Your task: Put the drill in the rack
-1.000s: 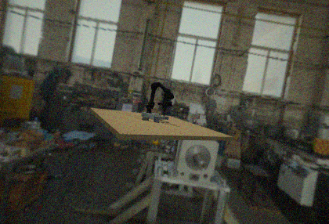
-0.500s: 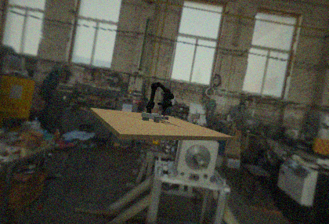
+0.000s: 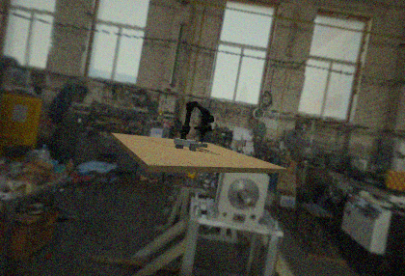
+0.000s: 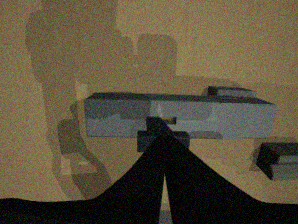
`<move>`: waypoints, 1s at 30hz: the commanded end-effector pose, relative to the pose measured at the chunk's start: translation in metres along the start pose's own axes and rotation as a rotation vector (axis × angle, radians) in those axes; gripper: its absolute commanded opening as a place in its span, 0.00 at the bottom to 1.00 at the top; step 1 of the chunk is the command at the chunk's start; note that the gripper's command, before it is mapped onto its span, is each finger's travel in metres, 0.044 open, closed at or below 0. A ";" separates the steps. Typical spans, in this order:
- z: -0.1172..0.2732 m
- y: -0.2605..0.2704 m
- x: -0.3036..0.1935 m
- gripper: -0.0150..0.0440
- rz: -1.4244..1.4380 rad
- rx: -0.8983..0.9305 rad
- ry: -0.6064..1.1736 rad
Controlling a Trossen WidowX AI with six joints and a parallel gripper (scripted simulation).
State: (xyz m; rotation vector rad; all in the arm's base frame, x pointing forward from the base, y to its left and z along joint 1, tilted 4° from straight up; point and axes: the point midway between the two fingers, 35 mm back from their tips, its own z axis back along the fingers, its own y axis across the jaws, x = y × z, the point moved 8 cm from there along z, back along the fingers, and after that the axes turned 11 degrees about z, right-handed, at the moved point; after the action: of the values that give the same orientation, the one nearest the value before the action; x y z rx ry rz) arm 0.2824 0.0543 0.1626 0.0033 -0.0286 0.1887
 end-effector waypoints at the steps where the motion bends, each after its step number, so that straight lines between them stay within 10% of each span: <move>1: -0.024 0.006 0.000 0.25 0.010 0.019 0.061; 27: -0.026 0.006 0.000 0.25 0.010 0.019 0.061; 30: -0.013 0.005 0.003 0.39 0.010 0.019 0.061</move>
State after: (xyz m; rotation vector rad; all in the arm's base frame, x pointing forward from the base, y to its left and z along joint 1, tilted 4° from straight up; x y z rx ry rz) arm 0.2839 0.0591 0.1470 0.0157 0.0091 0.1972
